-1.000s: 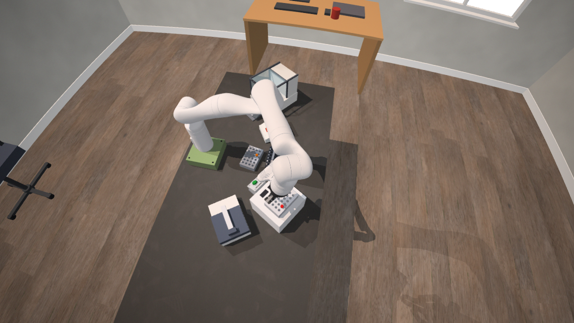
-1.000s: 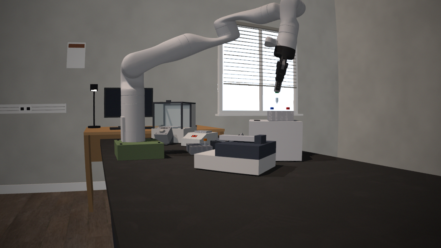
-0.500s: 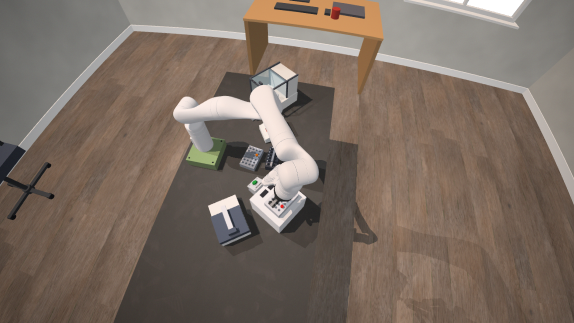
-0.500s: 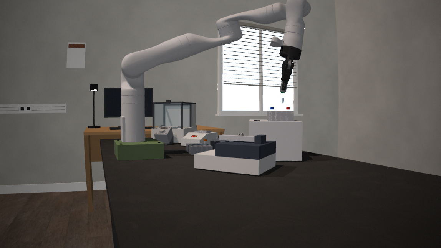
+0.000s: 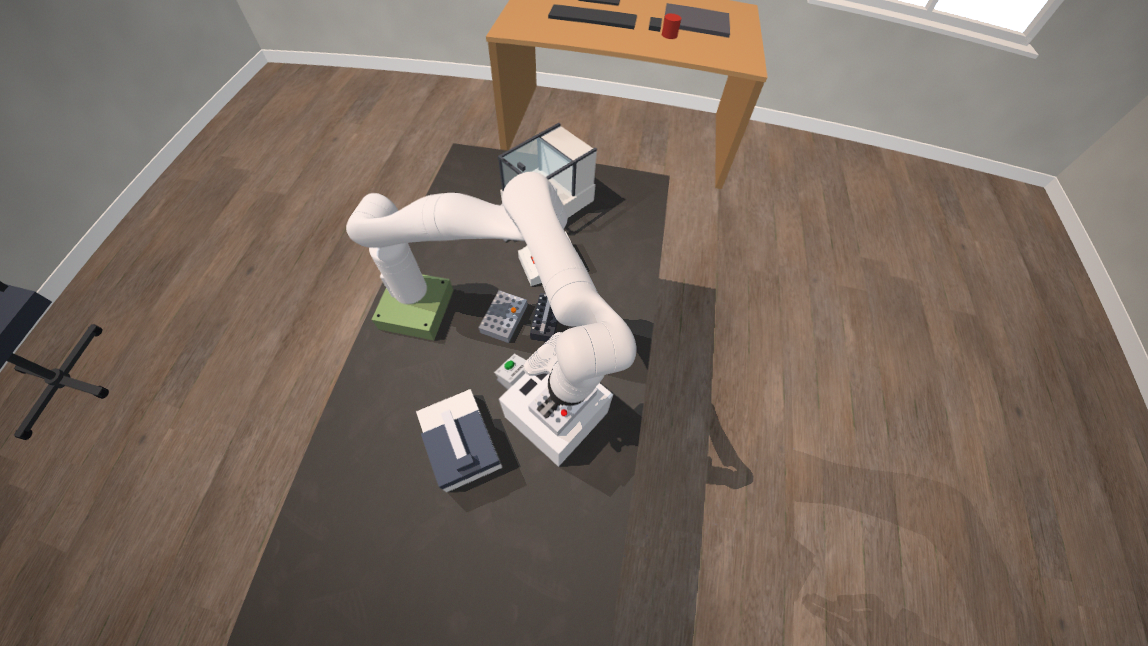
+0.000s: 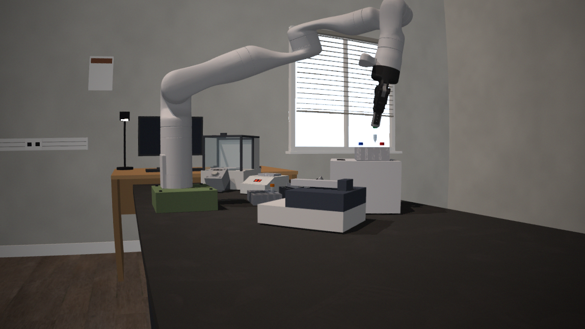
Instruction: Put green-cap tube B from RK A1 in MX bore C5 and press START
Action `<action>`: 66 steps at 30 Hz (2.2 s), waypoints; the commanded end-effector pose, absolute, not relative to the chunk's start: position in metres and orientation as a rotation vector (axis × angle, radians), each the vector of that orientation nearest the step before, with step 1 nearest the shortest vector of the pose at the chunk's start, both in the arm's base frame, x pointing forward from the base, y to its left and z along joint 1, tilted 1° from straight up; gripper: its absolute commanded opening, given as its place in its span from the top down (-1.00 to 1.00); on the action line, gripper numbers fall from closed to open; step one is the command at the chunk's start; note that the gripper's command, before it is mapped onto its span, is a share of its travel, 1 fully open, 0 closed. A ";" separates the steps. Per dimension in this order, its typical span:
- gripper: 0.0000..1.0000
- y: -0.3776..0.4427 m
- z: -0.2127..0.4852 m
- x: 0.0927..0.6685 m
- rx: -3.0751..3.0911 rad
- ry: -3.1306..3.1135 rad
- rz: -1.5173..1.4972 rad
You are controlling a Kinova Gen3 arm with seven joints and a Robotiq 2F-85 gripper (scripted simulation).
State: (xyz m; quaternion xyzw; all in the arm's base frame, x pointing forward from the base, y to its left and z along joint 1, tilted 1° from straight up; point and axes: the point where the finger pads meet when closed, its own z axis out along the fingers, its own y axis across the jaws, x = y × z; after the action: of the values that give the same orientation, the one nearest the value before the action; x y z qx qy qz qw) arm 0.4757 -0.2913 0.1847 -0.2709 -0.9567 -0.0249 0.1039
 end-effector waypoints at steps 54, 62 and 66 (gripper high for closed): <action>0.80 -0.291 0.177 0.476 -0.799 -2.824 -0.073; 0.80 -0.291 0.176 0.476 -0.799 -2.824 -0.073; 0.80 -0.291 0.175 0.476 -0.799 -2.824 -0.073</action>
State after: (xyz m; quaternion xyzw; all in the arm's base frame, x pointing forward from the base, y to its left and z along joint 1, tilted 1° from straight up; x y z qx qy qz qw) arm 0.4756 -0.2913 0.1743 -0.2709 -0.9567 -0.0249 0.1038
